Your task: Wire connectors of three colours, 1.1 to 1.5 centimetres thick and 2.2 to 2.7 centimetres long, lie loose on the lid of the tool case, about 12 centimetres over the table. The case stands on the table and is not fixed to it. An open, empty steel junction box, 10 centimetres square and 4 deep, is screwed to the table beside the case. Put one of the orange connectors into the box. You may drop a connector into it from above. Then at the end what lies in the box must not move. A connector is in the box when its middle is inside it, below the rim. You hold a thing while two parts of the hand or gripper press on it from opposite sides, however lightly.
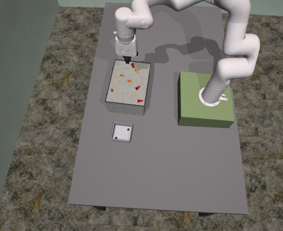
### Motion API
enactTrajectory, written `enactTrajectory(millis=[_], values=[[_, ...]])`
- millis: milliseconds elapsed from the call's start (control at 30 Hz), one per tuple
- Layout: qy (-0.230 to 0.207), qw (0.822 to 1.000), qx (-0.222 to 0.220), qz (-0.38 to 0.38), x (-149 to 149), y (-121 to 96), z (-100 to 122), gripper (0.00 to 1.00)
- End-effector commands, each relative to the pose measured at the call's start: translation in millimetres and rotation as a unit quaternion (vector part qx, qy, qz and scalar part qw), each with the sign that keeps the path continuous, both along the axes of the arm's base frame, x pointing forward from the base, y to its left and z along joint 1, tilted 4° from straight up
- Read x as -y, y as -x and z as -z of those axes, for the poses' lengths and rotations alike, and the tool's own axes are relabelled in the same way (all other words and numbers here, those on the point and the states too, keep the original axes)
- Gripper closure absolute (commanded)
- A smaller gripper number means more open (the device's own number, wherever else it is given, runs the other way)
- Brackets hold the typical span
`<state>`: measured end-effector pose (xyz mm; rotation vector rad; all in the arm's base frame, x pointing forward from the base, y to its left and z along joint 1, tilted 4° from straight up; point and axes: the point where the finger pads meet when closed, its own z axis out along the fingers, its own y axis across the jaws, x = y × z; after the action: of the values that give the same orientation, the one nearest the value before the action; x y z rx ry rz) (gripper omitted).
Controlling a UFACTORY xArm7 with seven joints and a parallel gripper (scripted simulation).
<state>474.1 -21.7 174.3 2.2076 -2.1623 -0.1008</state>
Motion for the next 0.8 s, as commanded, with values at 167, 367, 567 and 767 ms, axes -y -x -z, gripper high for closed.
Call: enactTrajectory(millis=[167,367,567,767], values=[[-0.004,0.998,0.004,0.067,-13.0,-18.9,15.7,0.74],[-0.004,0.986,0.001,0.164,-33.8,-42.1,47.0,0.74],[0.004,0.971,-0.002,0.240,-51.8,-57.5,76.5,0.74],[0.020,0.949,-0.003,0.315,-70.7,-70.2,109.9,0.74]])
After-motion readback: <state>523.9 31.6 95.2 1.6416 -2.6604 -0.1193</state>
